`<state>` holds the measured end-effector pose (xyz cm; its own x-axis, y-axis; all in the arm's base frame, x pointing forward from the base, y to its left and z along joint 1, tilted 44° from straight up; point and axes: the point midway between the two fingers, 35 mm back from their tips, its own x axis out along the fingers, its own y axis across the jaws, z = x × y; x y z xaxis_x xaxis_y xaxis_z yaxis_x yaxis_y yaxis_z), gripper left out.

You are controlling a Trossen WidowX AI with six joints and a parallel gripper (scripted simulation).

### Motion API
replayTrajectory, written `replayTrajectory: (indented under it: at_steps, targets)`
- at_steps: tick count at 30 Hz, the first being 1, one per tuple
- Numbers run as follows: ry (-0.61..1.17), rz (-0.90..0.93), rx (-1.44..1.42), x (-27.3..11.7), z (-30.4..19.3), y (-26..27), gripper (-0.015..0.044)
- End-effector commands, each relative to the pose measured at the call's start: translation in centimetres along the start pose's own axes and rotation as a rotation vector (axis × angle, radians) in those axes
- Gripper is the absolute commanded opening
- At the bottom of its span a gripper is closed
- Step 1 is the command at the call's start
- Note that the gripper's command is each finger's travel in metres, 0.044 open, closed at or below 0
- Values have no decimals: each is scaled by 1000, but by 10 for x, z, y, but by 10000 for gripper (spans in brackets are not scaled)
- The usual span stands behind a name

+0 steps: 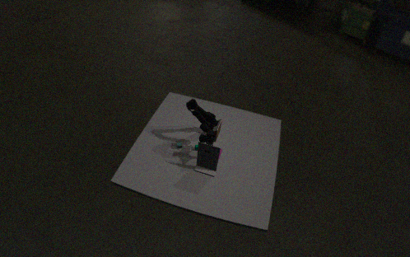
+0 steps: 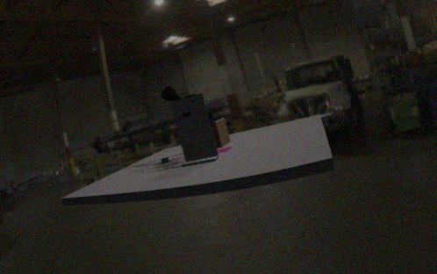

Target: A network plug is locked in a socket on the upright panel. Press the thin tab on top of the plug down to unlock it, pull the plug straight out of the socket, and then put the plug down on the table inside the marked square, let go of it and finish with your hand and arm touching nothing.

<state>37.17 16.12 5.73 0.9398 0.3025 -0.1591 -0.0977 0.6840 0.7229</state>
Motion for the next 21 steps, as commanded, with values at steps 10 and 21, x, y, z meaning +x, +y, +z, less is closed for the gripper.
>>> replayTrajectory:
  at_steps: [10,21]
  targets:
    - [2,-2,5,-9,-3,0,0]
    - [3,-3,6,-16,-5,-1,0]
